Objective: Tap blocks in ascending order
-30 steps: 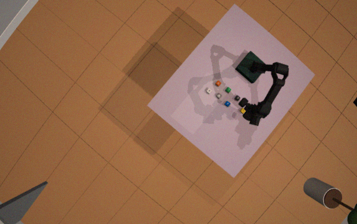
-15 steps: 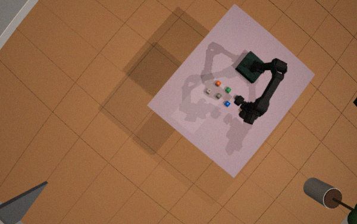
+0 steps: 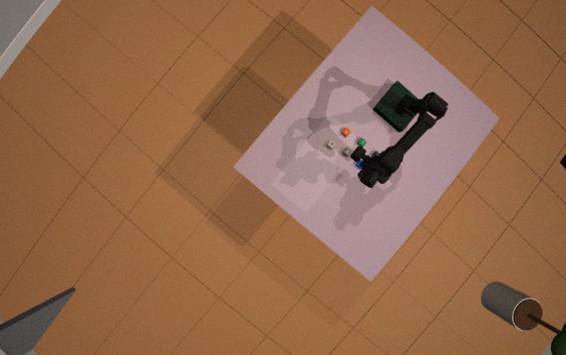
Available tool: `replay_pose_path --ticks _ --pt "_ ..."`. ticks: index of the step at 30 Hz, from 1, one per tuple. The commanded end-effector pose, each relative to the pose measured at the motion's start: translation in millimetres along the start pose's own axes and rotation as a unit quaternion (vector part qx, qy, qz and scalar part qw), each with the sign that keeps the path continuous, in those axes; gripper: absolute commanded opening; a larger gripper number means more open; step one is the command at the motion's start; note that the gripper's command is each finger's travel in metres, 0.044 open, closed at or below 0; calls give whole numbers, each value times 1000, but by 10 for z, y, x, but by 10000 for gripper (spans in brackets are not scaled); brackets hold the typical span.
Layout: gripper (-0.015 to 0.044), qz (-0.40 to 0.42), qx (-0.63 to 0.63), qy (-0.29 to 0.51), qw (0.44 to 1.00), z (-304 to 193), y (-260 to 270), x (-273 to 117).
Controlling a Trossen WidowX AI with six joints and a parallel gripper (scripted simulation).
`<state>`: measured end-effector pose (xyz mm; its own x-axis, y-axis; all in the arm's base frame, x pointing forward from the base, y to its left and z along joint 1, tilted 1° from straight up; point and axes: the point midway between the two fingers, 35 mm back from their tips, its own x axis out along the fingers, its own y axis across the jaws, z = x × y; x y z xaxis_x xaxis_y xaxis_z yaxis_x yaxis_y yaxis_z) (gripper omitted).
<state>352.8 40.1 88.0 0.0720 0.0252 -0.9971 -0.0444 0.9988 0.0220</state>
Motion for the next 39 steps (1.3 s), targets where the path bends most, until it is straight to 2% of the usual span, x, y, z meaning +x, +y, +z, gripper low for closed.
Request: replay_pose_path --ticks 1,33,36,39 --pt "20 -1 -2 24 1000 -125 -21 450" --pt "20 -1 -2 24 1000 -141 -21 751" --pt "20 -1 -1 24 1000 -122 -21 484" --pt "20 -1 -2 24 1000 -125 -21 450"
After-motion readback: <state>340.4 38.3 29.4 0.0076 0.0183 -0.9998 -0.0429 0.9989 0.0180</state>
